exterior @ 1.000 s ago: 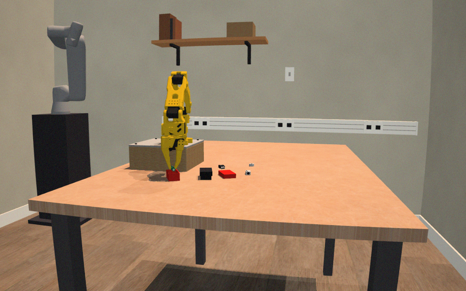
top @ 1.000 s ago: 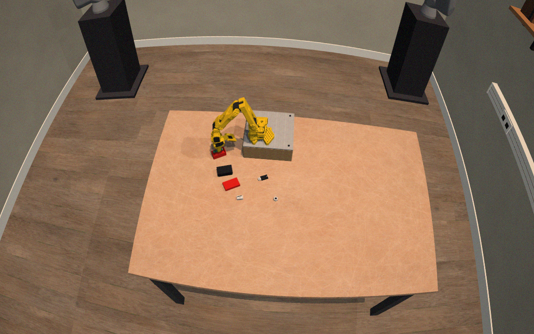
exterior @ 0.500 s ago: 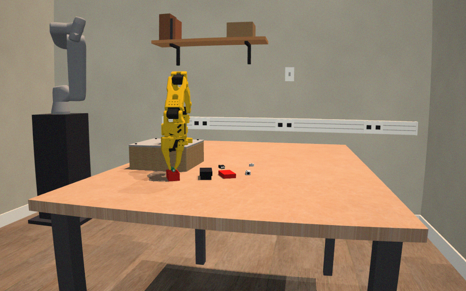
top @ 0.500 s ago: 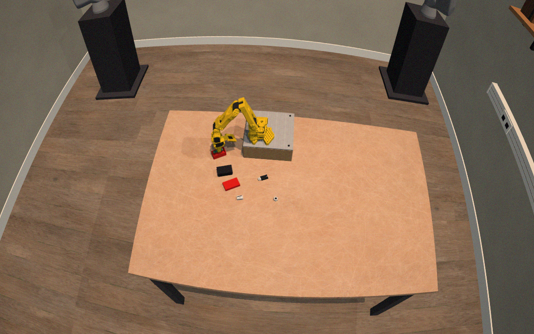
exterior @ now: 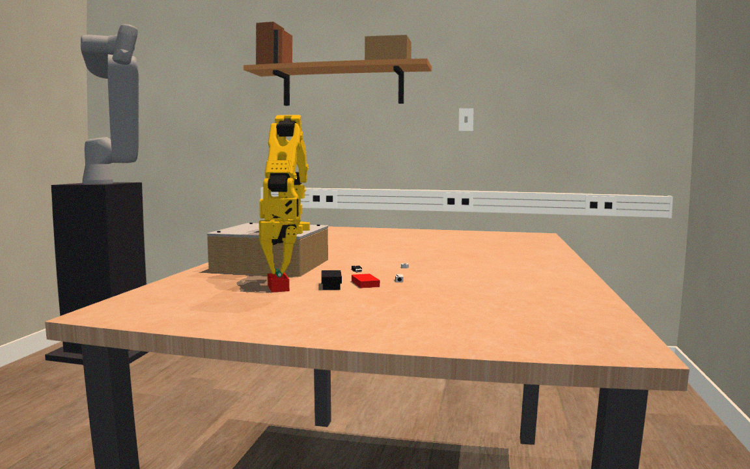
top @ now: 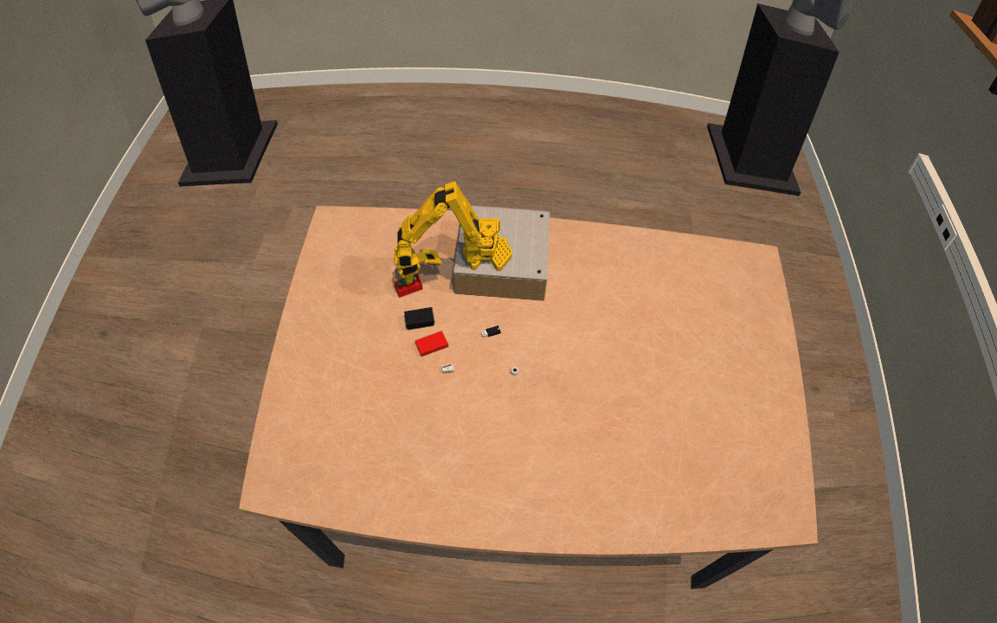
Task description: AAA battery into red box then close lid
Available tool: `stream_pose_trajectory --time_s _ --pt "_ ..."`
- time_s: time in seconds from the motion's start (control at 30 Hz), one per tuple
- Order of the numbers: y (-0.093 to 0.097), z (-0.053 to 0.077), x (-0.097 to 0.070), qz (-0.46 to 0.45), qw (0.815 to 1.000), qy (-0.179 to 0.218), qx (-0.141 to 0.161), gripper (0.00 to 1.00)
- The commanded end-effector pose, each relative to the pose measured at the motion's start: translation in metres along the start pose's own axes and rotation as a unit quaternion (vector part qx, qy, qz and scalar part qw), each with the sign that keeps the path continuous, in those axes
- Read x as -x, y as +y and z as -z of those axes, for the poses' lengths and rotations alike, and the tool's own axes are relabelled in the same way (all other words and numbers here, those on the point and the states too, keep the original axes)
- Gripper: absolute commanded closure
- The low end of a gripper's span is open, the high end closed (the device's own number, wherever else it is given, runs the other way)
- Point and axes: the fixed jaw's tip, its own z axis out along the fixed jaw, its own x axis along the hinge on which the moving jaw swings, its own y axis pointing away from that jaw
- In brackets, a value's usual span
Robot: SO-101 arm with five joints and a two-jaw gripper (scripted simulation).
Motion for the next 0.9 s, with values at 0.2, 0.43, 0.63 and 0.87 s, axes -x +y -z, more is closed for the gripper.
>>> stream_pose_trajectory --time_s 0.2,0.43,0.63,0.87 --pt "-0.0010 -0.0041 0.0055 0.000 1.000 -0.011 -0.004 0.96" --pt "-0.0010 -0.0041 0.0055 0.000 1.000 -0.011 -0.004 0.95" --pt "-0.0010 -0.0041 0.0055 0.000 1.000 -0.011 -0.004 0.94" --pt "-0.0010 -0.0041 0.0055 0.000 1.000 -0.011 -0.004 0.94"
